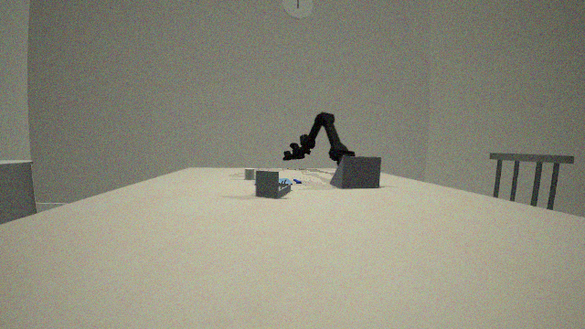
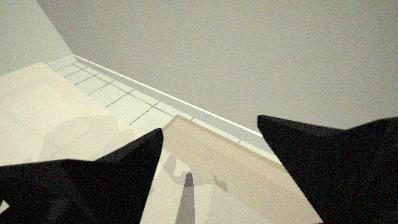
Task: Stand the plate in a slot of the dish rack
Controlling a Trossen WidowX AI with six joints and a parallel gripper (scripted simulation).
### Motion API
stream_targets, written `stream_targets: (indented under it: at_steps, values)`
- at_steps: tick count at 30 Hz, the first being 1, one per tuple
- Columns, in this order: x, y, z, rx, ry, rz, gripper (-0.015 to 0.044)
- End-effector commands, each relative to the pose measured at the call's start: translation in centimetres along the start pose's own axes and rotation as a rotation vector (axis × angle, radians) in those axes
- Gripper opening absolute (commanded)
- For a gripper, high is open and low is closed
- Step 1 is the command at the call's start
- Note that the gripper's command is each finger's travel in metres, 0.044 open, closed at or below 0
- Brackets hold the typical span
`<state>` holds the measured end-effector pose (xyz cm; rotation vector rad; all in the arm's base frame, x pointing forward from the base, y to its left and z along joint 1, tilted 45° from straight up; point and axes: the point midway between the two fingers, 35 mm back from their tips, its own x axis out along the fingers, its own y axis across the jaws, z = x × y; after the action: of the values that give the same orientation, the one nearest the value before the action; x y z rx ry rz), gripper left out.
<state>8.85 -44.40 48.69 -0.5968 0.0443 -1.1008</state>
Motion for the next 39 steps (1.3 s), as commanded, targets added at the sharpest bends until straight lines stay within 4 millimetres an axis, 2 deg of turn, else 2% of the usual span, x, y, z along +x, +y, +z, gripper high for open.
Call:
stream_targets:
  at_steps: [1,7,11,13,18,25,39]
  values:
    - [1.1,3.4,-0.7,0.065,0.045,0.05,0.04]
    - [2.2,8.7,-1.5,0.138,0.121,0.128,0.04]
    - [2.1,11.4,1.1,0.118,0.065,0.194,0.04]
    - [2.1,12.8,1.5,0.128,0.067,0.221,0.04]
    - [2.3,16.0,0.7,0.18,0.136,0.266,0.04]
    - [1.8,22.1,-0.7,0.243,0.269,0.353,0.04]
    - [-1.7,32.8,-2.9,0.268,0.526,0.499,0.04]
